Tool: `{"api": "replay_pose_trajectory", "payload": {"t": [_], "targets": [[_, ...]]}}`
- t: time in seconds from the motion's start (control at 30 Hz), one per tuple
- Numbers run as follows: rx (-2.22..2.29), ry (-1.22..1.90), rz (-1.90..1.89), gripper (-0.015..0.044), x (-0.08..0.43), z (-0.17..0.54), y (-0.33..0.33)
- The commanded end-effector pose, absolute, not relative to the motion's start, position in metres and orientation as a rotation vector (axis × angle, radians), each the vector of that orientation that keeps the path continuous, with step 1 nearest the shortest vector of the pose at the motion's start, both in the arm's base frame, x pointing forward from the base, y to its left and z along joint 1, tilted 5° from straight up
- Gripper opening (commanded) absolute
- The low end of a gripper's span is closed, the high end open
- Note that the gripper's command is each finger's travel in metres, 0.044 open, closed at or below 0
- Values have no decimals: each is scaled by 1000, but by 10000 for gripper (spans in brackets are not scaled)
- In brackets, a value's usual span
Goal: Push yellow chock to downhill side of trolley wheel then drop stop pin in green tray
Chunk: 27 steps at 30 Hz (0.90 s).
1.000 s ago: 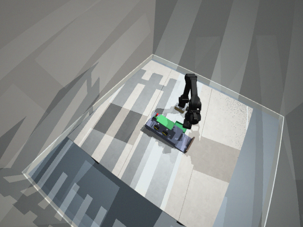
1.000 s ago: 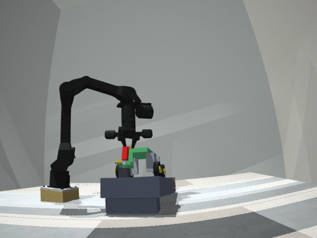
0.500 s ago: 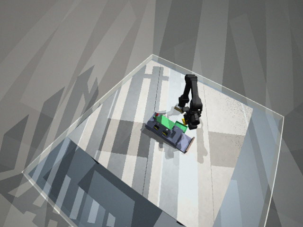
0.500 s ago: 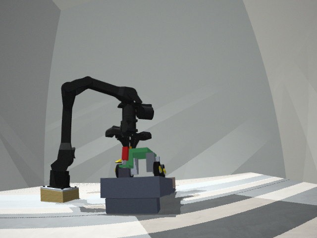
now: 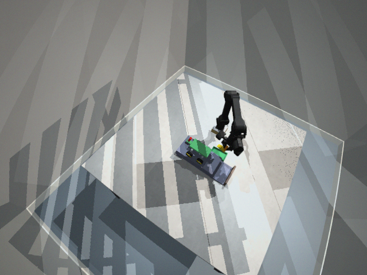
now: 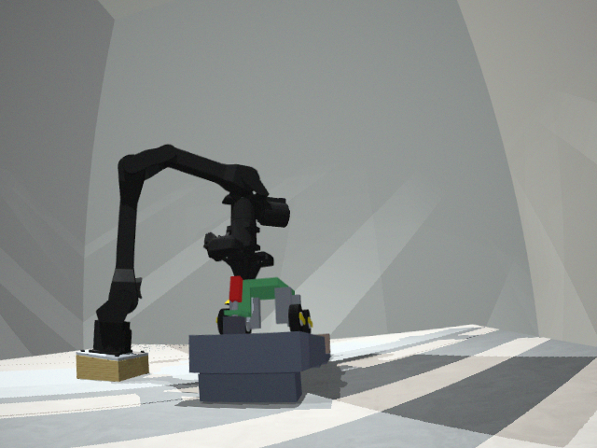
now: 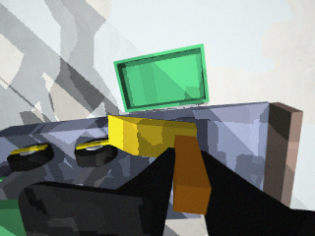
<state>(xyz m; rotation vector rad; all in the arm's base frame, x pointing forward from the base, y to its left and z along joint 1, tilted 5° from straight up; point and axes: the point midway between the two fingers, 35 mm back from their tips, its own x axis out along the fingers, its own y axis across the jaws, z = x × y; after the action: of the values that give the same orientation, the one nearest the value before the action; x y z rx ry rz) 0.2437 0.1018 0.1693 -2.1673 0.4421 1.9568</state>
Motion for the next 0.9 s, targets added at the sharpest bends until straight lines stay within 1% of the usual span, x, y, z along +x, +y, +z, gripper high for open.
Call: {"api": "replay_pose_trajectory", "payload": {"t": [0.0, 0.23, 0.6, 0.87], "targets": [[-2244, 352, 2027, 0, 244, 170, 102], [-2250, 344, 2033, 0, 245, 170, 102], [-2297, 282, 2071, 0, 275, 167, 101], [-2297, 282, 2071, 0, 275, 154, 100]]}}
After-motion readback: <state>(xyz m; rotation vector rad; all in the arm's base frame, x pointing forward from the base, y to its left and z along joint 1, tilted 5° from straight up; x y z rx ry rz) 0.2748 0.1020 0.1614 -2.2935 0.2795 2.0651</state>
